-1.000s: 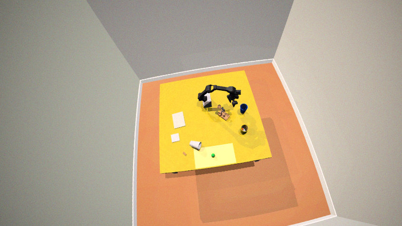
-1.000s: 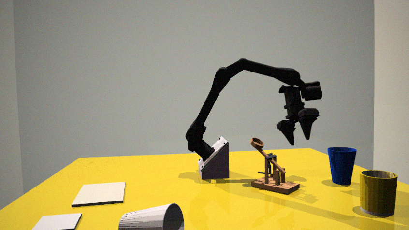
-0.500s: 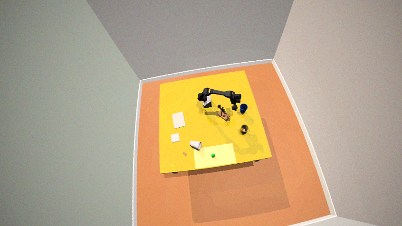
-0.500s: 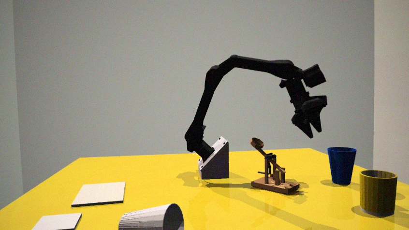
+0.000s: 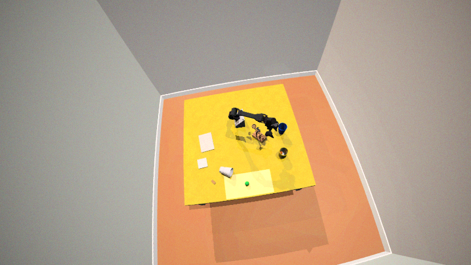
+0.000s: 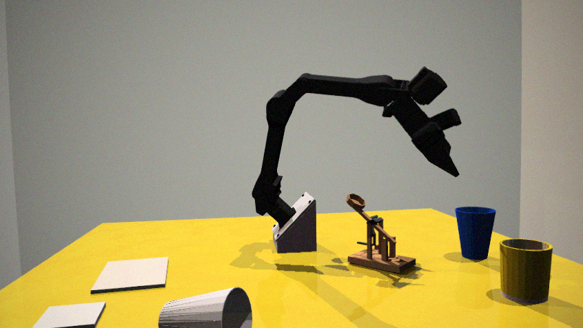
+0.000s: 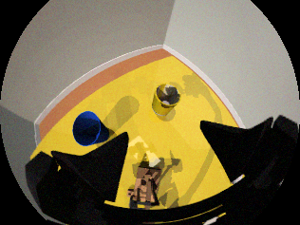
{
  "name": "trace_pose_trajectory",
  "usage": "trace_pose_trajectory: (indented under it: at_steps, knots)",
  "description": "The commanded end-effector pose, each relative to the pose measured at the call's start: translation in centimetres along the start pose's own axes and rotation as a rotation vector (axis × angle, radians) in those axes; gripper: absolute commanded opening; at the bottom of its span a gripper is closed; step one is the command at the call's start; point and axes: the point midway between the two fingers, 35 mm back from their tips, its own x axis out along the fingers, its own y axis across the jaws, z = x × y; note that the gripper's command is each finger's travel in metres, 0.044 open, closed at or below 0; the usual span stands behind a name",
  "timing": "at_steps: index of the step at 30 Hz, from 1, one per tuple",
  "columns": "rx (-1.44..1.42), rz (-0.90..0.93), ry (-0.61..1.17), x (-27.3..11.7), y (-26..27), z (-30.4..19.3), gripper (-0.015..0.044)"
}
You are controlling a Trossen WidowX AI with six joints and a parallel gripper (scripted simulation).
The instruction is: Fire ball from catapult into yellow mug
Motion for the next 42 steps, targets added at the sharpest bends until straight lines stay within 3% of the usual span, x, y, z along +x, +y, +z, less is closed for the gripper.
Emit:
trace_pose_trajectory:
  at_steps: [1, 6, 42]
  knots:
    - [0.127, -0.038, -0.070, -0.1, -3.3, 1.2, 0.0440]
    - [0.220, -0.066, -0.121, -0.1, -6.0, 2.0, 0.0440]
    - [0.222, -0.068, -0.116, 0.2, -6.3, 2.0, 0.0440]
